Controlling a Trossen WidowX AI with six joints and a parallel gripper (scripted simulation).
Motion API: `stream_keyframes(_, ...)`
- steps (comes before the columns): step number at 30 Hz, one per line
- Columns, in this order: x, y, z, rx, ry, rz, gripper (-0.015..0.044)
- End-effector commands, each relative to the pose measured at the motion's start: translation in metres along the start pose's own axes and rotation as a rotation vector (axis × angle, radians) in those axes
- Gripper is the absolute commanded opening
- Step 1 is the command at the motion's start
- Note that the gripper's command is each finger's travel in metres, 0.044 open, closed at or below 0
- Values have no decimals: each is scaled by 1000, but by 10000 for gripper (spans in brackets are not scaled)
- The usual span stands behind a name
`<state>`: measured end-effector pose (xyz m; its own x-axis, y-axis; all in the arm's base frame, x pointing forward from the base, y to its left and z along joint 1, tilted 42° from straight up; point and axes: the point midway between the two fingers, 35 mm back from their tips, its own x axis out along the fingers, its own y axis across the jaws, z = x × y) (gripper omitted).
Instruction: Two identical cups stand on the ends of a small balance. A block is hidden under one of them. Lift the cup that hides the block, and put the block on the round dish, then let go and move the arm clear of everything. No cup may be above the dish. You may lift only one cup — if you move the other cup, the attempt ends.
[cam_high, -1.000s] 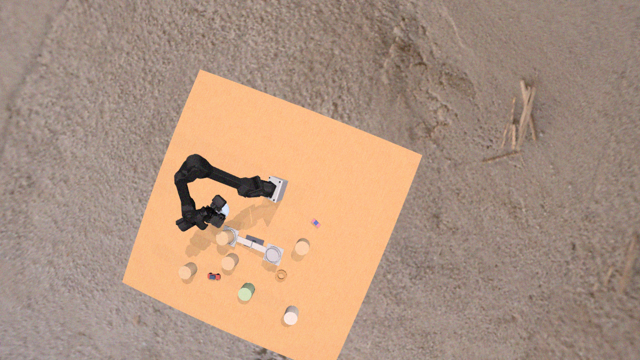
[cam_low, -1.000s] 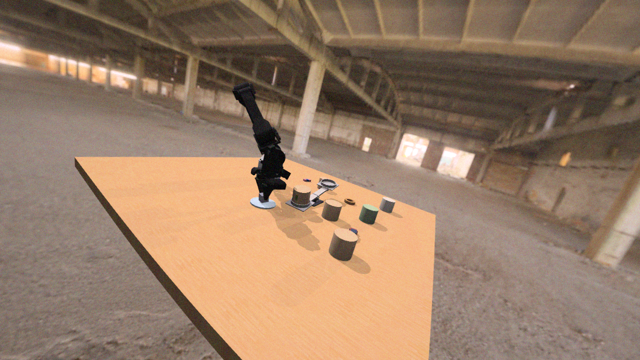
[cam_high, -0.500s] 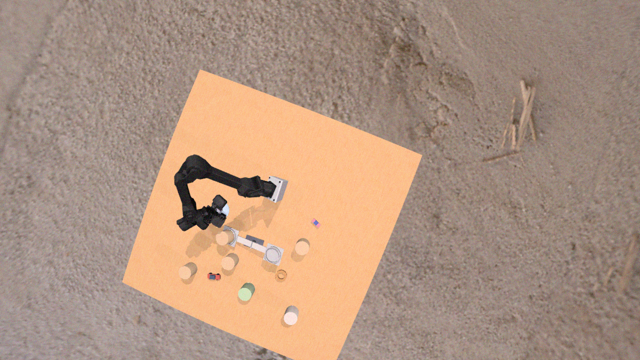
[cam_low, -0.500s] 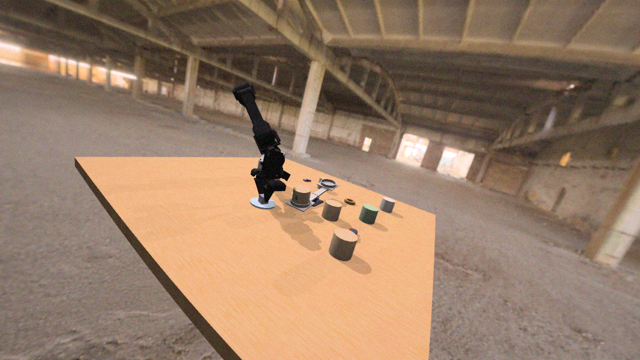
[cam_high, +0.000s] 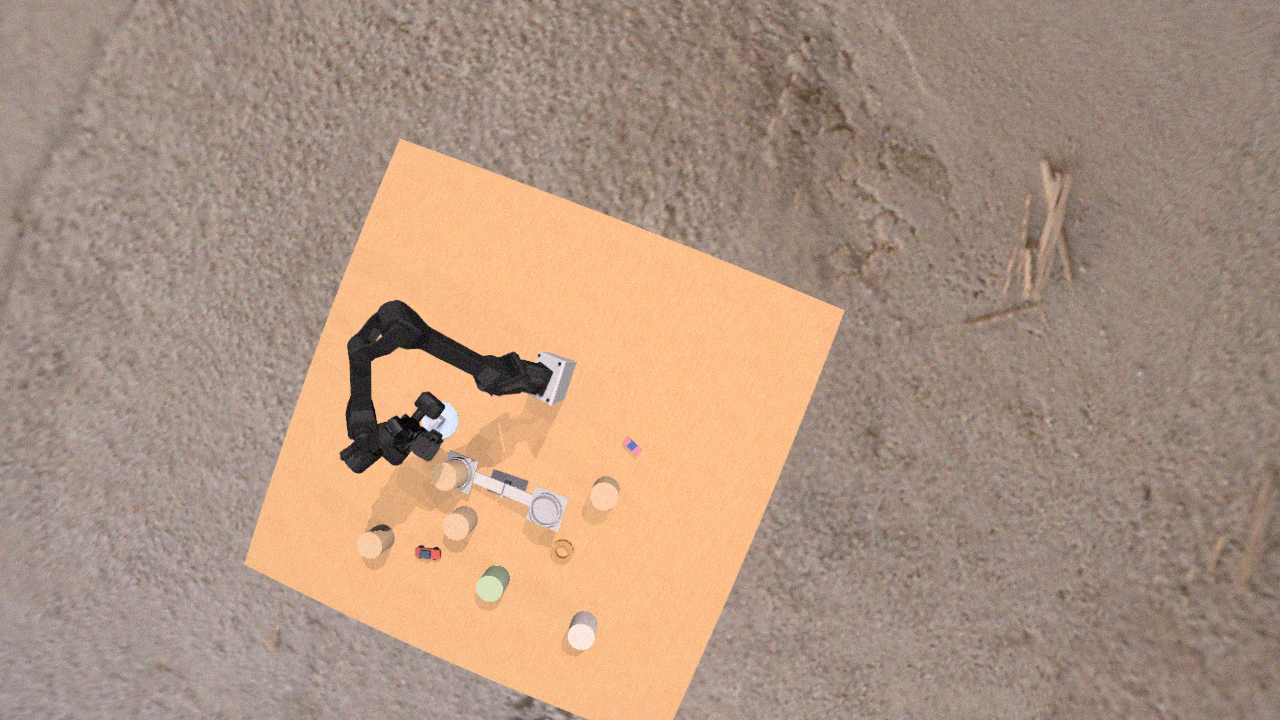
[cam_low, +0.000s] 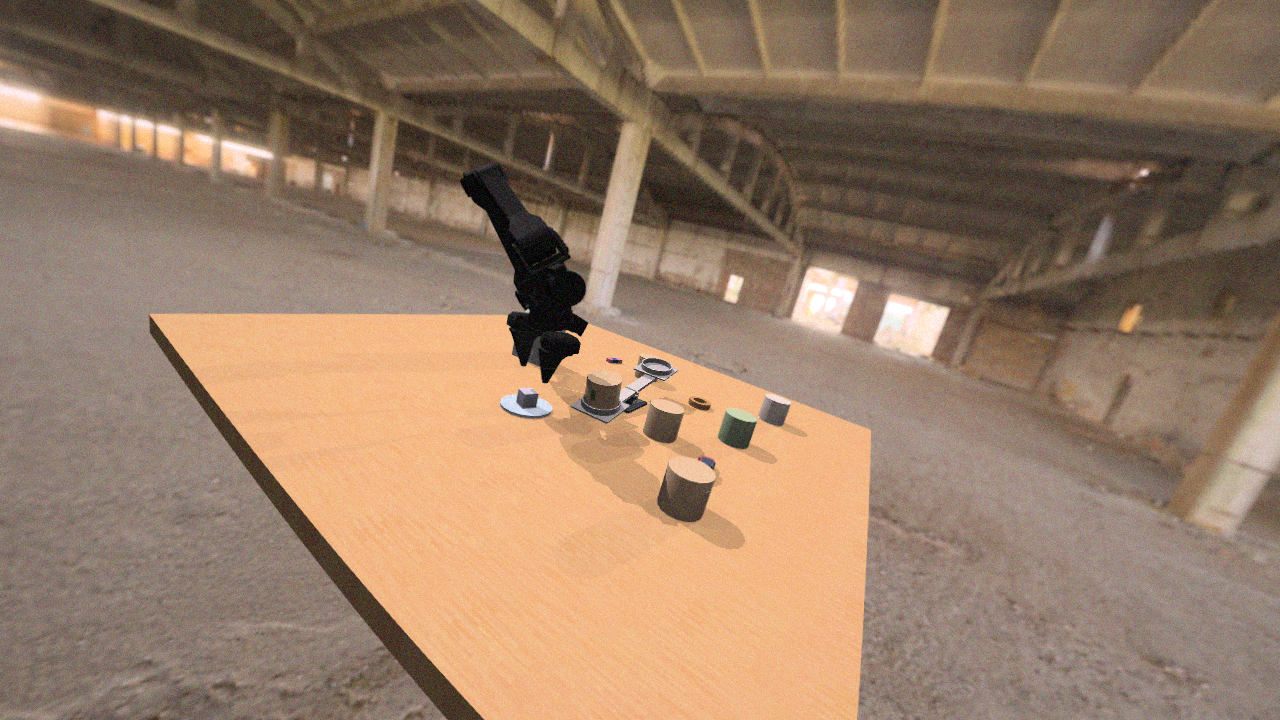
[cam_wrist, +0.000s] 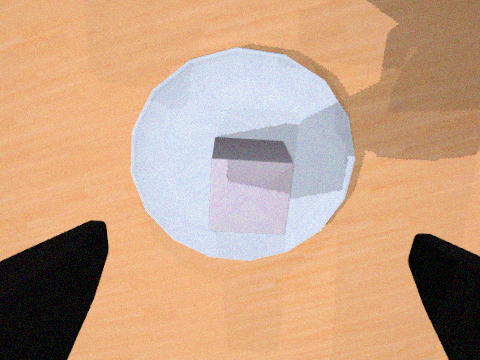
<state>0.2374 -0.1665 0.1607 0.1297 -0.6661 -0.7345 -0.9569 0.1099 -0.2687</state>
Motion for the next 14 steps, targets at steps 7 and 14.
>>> stream_keyframes(7,-42,3,-1,-3,0,0,440)
stream_keyframes(14,-42,3,-1,-3,0,0,440)
